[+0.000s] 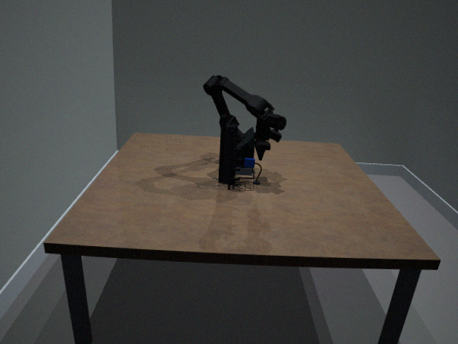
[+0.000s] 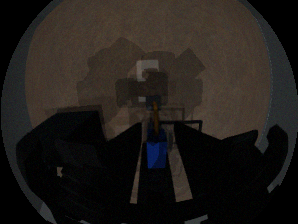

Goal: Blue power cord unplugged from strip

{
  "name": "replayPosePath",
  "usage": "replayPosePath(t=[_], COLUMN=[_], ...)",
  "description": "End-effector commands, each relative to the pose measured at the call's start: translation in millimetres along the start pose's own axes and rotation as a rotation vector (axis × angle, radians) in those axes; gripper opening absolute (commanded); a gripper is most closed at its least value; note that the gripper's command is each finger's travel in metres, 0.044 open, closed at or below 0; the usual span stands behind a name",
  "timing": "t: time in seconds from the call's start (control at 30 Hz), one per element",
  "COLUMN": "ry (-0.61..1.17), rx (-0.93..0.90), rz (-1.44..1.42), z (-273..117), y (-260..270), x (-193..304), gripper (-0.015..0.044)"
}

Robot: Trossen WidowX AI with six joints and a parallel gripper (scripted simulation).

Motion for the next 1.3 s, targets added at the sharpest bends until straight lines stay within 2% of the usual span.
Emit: replayPosePath(t=[0.0, 0.67, 1.27], ry=[0.004, 0.006, 0.006], rx=[0.003, 0.003, 0.004], rz=[-0.003, -0.004, -0.004], z=[0, 0, 12], y=[-2, -8, -9], x=[5, 37, 38], gripper=[0.0160, 0.0160, 0.0160])
Point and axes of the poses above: the point midway between the two fingers, 35 mm back from their tips, its own z axis out along the fingers, its own y axis across the jaws, x = y × z, the point moved 2 cm from there along -z, back along the fingers, and after that the axes turned 15 degrees about z, right-handed, at the moved point
